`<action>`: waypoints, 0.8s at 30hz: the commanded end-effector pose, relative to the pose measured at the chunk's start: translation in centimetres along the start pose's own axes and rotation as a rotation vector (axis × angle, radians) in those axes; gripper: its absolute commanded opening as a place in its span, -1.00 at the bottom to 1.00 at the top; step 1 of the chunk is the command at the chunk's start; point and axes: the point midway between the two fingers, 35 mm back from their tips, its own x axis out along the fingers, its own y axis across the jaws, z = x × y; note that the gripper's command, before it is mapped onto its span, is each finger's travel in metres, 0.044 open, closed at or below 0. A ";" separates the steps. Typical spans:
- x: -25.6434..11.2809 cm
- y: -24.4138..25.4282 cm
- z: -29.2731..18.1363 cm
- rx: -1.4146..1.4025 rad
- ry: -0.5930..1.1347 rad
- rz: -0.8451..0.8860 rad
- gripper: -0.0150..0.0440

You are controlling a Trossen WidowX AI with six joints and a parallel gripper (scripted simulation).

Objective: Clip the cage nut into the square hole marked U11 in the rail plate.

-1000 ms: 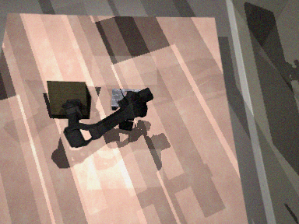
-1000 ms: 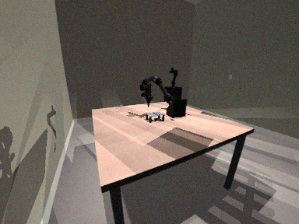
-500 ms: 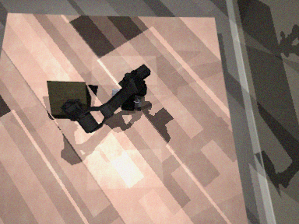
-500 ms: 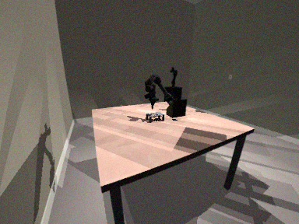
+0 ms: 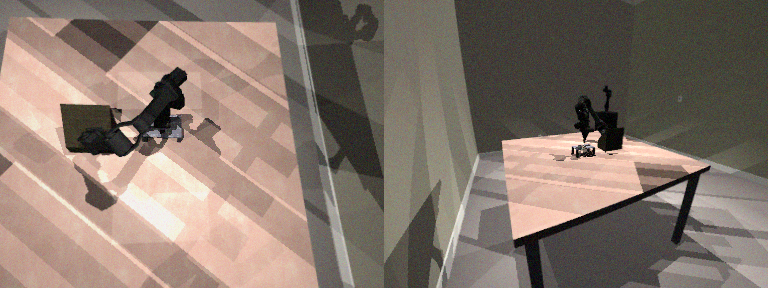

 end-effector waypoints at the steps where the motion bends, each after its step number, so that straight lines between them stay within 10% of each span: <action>1: 0.7 0.1 -0.1 0.001 0.010 0.001 -0.38; 24: 4.0 0.2 -0.1 0.001 0.021 0.000 -0.38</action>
